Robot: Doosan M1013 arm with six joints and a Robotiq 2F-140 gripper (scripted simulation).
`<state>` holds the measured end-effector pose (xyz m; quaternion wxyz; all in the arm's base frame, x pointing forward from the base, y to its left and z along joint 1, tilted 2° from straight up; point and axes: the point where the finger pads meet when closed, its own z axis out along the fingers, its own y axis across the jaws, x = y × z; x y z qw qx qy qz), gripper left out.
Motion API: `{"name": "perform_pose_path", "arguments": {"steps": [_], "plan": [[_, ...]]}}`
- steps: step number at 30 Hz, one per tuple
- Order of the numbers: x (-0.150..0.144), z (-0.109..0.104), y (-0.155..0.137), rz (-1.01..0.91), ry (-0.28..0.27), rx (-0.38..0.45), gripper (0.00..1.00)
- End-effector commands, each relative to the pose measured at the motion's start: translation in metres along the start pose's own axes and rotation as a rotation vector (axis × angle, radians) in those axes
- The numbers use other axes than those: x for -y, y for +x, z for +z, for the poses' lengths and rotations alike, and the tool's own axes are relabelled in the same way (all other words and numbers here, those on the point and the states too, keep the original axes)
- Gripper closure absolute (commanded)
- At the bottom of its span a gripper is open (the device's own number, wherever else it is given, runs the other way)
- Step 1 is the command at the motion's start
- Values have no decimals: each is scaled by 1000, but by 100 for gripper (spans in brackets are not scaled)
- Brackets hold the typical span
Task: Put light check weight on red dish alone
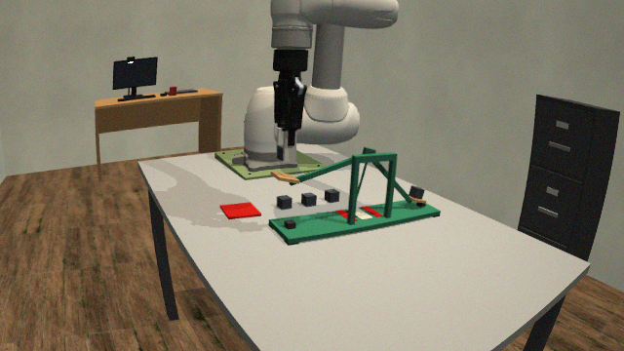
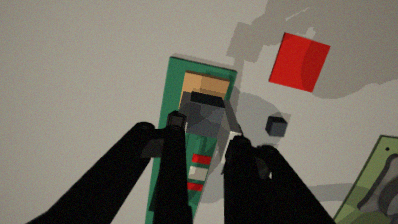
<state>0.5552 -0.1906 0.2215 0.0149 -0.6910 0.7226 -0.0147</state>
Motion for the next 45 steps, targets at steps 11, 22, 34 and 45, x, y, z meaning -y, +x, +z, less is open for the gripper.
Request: {"name": "perform_pose_path", "arguments": {"steps": [11, 22, 34, 45], "plan": [[0, 29, 0, 0, 0, 0, 76], [0, 29, 0, 0, 0, 0, 76], [0, 29, 0, 0, 0, 0, 76], [0, 29, 0, 0, 0, 0, 76]]}}
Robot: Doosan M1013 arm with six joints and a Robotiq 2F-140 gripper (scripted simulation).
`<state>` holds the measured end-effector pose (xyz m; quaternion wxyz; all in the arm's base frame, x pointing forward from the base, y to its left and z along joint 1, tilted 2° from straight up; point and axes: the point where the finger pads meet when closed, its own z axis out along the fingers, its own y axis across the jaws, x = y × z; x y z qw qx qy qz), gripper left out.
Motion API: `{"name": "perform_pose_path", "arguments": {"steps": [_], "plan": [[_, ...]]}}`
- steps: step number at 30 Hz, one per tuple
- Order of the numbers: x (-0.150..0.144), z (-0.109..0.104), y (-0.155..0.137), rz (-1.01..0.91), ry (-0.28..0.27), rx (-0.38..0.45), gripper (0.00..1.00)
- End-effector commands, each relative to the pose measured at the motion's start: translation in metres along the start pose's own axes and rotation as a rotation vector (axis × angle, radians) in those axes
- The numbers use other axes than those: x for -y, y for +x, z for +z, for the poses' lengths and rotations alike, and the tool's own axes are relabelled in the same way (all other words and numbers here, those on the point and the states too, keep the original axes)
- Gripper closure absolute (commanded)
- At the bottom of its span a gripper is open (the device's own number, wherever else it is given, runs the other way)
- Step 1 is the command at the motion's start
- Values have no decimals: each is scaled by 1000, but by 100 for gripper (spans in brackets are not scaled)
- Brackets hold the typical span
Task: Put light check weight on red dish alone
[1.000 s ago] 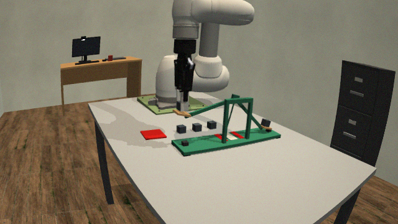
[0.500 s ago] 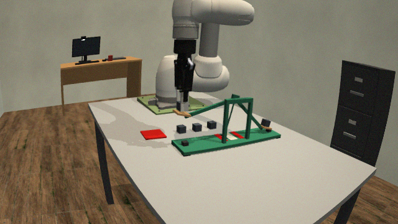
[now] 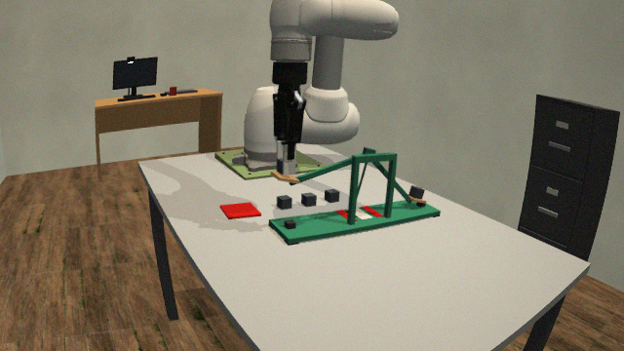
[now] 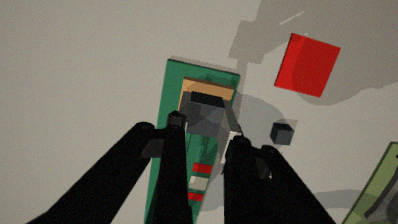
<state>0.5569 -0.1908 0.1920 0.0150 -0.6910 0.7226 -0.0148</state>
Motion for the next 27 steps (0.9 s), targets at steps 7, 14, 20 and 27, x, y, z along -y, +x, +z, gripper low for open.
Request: {"name": "perform_pose_path", "arguments": {"steps": [7, 14, 20, 27], "plan": [[0, 0, 0, 0, 0, 0, 76], [0, 1, 0, 0, 0, 0, 76], [0, 2, 0, 0, 0, 0, 76], [0, 4, 0, 0, 0, 0, 76]]}}
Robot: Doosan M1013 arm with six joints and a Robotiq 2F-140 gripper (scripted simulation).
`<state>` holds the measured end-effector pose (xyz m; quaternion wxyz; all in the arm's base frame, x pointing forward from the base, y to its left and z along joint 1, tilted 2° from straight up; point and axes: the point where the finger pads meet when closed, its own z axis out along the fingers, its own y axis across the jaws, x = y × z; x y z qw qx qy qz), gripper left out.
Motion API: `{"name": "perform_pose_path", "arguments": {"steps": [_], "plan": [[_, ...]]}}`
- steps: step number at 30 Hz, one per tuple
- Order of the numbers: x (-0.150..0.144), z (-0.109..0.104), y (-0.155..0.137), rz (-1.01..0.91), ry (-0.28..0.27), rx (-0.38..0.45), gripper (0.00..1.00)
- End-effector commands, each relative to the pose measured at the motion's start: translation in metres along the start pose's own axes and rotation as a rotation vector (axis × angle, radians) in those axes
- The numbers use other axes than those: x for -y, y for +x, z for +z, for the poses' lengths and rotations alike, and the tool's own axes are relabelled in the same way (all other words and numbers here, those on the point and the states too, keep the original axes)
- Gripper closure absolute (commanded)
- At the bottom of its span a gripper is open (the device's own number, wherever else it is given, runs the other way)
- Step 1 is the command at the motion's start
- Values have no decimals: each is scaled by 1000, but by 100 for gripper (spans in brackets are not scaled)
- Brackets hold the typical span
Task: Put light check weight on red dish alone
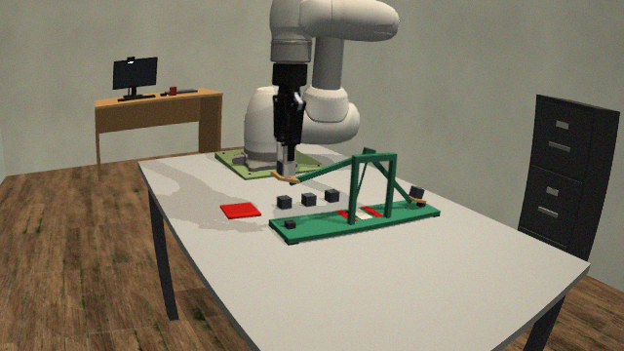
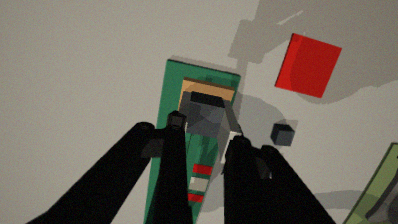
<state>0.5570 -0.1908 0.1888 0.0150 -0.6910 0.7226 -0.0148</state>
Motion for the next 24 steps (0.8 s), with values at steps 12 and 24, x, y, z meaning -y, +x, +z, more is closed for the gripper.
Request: {"name": "perform_pose_path", "arguments": {"steps": [12, 24], "plan": [[0, 5, -1, 0, 0, 0, 76], [0, 15, -2, 0, 0, 0, 76]]}}
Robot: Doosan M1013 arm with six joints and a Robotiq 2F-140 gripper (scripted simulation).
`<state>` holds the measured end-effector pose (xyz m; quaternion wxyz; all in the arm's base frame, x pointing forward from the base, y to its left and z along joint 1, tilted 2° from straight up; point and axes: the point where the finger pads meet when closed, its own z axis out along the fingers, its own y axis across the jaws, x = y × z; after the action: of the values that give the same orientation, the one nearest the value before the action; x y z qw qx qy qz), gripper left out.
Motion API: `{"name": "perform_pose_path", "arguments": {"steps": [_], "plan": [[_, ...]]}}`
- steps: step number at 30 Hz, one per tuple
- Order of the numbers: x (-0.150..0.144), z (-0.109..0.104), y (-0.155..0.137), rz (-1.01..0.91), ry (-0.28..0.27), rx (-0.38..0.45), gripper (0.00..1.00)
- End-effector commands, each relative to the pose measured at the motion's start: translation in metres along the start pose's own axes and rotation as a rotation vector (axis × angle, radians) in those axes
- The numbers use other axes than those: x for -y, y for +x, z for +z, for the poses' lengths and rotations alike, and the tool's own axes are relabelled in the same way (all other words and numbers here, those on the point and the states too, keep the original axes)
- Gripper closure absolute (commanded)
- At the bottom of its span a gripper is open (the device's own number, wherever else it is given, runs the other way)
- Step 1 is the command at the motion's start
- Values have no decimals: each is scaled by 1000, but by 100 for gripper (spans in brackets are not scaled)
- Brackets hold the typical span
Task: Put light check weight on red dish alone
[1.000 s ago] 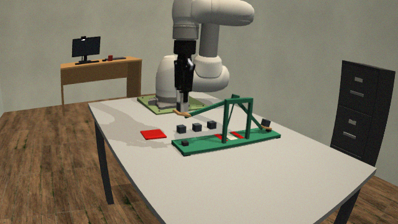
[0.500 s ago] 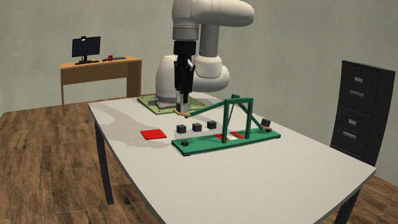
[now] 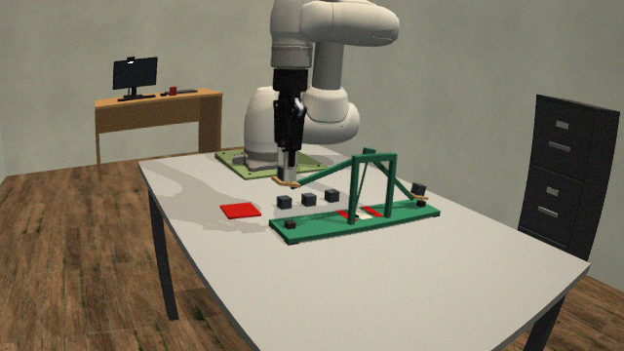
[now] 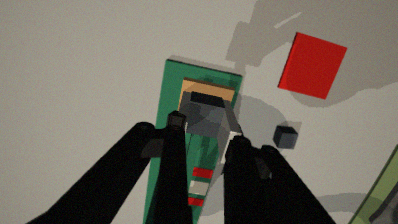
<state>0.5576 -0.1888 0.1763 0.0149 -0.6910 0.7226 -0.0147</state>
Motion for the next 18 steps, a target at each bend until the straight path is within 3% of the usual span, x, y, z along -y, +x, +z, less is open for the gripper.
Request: {"name": "perform_pose_path", "arguments": {"steps": [1, 18], "plan": [[0, 2, 0, 0, 0, 0, 76], [0, 15, -3, 0, 0, 0, 76]]}}
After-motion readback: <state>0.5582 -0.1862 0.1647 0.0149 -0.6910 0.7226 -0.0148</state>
